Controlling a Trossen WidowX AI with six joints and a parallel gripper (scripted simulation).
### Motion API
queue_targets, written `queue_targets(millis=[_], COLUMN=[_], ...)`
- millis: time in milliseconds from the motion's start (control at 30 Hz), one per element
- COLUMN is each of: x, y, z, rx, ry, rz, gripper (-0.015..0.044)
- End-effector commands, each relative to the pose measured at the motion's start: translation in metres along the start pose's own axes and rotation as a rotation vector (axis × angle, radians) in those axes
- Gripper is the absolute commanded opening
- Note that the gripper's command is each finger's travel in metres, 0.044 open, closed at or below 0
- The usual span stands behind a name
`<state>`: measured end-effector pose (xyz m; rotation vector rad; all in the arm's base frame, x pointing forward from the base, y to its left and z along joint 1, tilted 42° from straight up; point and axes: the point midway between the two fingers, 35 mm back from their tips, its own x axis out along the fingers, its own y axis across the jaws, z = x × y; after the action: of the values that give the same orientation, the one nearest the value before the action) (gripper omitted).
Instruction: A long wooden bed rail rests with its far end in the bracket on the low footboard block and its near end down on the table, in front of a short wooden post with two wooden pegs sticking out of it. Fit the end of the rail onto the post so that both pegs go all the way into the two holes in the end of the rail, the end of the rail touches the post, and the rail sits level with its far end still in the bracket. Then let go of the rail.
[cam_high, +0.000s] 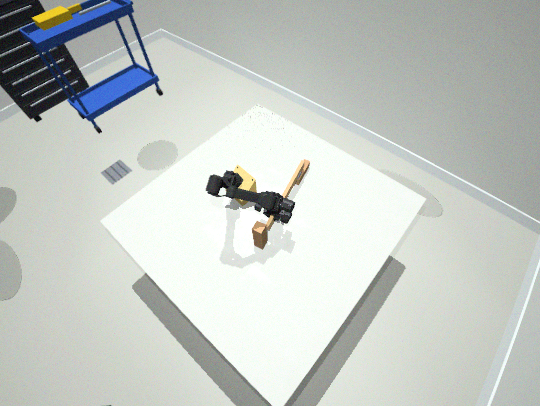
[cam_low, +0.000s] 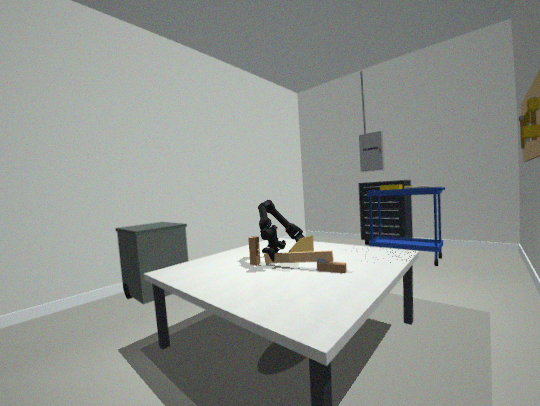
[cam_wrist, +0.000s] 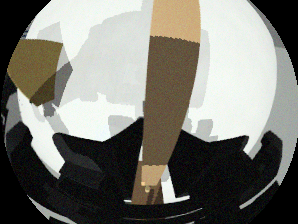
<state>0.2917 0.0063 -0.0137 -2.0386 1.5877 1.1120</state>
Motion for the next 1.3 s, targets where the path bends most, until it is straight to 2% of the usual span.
queue_targets(millis=[0,1267], x=[-0.006,-0.025], y=[-0.003,-0.003], z=[0.002,0.002], rx=[0.000,0.000], ry=[-0.008,-0.009], rz=[-0.012,-0.012], gripper=[0.0000,0.0000])
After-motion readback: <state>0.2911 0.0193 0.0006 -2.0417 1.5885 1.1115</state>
